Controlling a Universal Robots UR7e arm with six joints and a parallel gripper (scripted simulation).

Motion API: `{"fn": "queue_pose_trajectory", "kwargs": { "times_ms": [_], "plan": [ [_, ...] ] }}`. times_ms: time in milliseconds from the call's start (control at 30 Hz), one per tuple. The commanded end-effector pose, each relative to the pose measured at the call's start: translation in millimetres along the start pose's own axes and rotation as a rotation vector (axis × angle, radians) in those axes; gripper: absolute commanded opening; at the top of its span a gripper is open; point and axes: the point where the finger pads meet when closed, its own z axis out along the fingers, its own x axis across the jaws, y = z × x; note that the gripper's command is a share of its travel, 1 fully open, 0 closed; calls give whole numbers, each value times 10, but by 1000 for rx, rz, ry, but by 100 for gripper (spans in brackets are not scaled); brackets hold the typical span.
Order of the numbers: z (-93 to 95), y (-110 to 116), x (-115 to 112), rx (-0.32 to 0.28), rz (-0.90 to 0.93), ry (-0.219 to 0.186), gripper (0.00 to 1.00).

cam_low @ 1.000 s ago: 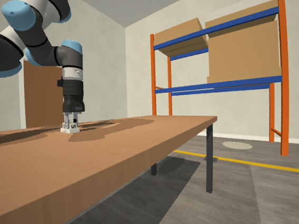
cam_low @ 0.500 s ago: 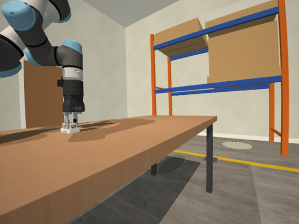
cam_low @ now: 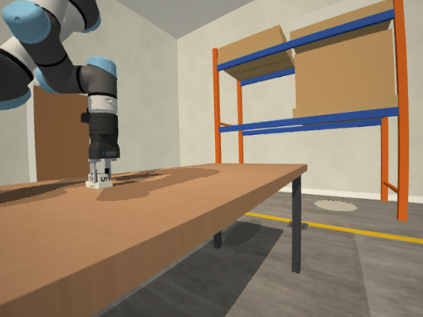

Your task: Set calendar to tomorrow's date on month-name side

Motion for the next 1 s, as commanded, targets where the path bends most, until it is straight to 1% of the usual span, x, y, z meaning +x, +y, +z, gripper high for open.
{"fn": "queue_pose_trajectory", "kwargs": {
  "times_ms": [0, 33, 67, 533, 800, 967],
  "plan": [
    [-2, 9, 20, -3, -4, 2, 81],
    [-2, 9, 20, -3, -4, 2, 81],
    [-2, 9, 20, -3, -4, 2, 87],
    [-7, 10, 21, -3, -4, 2, 87],
    [-42, 17, 17, -4, -2, 3, 87],
    [-101, 7, 7, -2, -1, 2, 87]
  ]
}}
